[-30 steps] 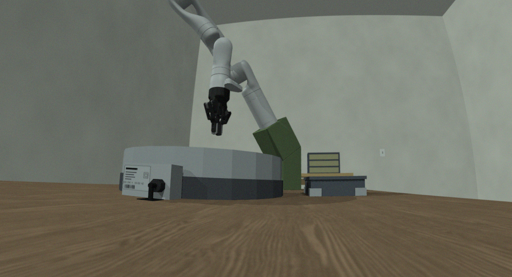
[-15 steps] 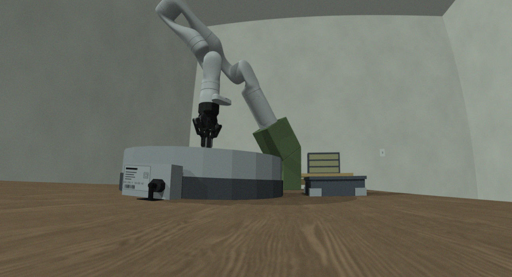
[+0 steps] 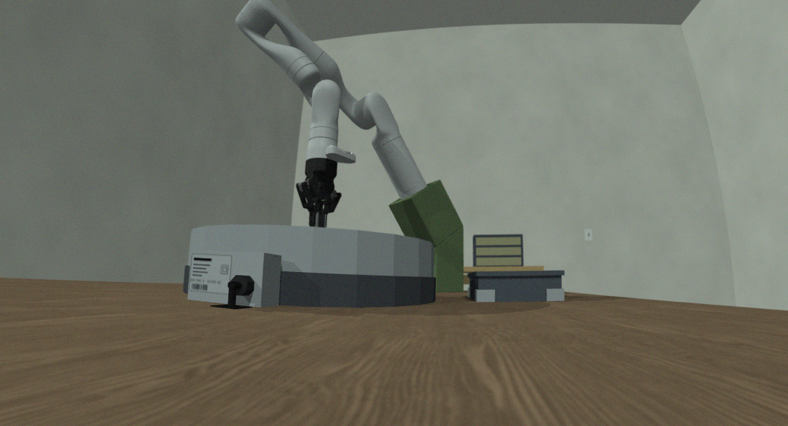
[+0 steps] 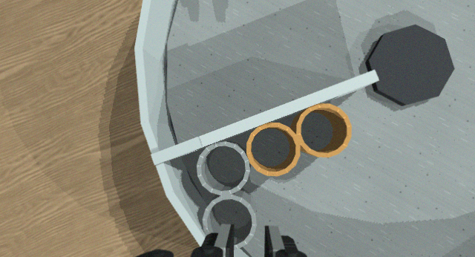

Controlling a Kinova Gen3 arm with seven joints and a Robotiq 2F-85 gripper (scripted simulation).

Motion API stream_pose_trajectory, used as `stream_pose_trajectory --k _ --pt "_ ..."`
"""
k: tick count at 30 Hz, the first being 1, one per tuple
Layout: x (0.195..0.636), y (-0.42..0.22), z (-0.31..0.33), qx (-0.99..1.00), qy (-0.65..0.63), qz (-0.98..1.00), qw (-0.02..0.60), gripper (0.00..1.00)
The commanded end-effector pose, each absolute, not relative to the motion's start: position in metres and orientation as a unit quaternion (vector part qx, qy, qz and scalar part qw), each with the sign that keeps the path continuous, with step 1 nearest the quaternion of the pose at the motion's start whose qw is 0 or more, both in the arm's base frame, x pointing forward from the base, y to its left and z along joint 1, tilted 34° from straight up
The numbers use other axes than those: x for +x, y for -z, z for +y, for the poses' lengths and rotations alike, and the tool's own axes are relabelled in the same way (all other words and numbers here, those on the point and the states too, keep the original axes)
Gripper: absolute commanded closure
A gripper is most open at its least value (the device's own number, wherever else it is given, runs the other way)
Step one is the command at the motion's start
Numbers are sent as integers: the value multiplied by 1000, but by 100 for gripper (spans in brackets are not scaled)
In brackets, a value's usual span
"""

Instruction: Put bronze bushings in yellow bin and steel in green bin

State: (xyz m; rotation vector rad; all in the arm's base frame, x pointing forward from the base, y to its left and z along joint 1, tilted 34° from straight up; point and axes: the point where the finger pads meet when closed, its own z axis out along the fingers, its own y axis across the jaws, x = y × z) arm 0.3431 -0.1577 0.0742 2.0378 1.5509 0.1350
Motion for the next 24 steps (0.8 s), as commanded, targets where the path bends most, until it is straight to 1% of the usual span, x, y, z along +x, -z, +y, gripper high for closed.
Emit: stream_pose_trajectory --k 1,18,22,24 --pt "342 -74 -159 762 -52 578 287 82" --pt "340 -73 -161 763 -55 576 290 82" --pt "343 -93 -114 761 -51 579 286 82" --pt "342 -98 -103 761 -51 579 286 82"
